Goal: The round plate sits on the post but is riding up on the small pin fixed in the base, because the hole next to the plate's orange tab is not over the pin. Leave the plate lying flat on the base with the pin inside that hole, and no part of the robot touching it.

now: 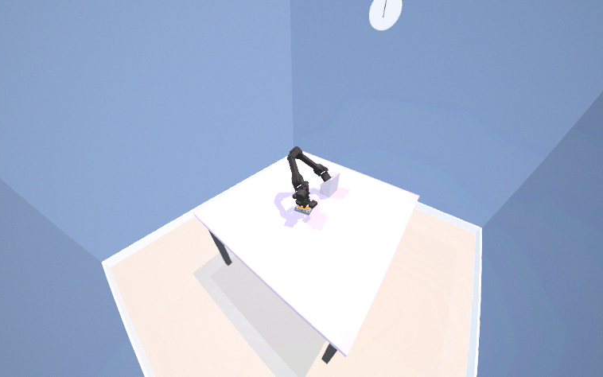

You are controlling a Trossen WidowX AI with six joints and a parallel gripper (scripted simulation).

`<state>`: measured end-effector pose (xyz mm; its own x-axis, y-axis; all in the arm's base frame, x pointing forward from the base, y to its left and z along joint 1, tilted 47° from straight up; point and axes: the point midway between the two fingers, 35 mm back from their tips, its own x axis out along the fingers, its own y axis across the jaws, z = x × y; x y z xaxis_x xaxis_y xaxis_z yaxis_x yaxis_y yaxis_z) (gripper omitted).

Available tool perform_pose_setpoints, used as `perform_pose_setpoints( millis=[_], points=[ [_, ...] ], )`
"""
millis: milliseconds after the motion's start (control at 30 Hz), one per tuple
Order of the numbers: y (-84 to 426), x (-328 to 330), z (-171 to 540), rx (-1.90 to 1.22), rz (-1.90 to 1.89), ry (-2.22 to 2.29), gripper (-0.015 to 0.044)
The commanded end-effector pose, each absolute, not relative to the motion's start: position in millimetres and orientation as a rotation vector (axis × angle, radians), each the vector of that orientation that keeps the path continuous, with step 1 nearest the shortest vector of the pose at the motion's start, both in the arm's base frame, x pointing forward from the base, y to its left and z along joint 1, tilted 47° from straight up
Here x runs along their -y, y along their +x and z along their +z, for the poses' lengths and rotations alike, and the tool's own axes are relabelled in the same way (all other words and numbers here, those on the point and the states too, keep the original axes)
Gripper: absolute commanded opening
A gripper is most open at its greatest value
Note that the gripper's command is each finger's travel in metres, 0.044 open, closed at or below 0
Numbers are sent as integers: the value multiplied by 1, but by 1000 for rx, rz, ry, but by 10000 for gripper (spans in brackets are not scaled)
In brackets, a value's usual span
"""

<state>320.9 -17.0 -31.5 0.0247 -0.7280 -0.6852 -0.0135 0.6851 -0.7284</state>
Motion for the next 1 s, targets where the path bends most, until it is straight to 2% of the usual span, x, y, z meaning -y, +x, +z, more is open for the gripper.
perform_pose_setpoints(
  millis=[0,233,533,967],
  points=[
    [324,20,-27,-1451,-623,-655,0],
    [326,23,-25,-1451,-623,-655,0],
    [320,-11,5,-1452,-621,-653,0],
    [320,-6,-2,-1458,-620,-666,0]
  ],
)
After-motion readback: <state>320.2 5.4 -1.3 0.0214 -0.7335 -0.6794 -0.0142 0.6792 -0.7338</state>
